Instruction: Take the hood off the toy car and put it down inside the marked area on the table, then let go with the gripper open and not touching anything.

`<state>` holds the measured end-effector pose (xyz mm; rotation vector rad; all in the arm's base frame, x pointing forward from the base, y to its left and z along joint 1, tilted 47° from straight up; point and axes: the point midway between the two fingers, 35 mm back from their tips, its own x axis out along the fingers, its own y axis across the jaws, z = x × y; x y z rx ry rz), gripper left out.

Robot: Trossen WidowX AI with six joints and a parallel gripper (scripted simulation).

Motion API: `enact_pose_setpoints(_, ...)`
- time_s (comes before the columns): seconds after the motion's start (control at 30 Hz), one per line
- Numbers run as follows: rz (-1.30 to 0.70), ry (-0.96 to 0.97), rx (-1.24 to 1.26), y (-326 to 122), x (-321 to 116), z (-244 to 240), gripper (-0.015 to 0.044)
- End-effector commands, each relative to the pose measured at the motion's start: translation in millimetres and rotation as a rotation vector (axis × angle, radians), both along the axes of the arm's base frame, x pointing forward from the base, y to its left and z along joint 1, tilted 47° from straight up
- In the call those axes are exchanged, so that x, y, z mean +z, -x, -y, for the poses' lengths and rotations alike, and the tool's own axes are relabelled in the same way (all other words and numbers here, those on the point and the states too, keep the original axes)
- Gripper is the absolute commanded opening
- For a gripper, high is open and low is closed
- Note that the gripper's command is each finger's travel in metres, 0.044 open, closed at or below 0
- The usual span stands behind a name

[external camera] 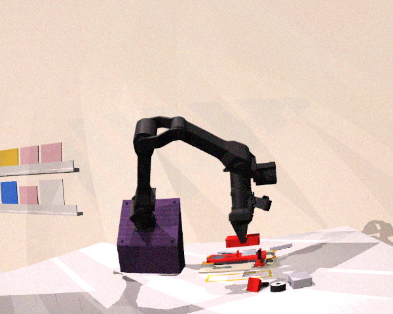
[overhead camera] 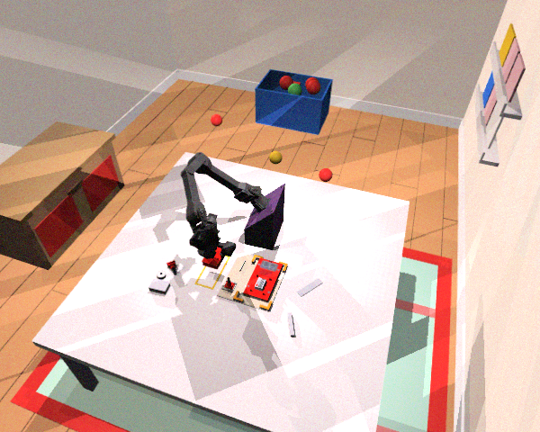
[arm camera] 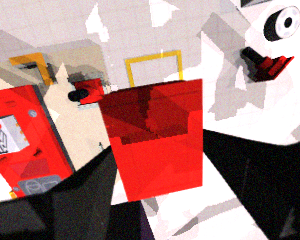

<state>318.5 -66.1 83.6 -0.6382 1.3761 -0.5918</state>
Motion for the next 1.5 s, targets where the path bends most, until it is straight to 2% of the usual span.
enact_pose_setpoints(0.0, -0.006, 0.012, 0.0, 9, 11, 12, 0.0)
enact_pose_setpoints(1.47, -0.006, 0.012, -0.002, 7, -6, 38, 0.0)
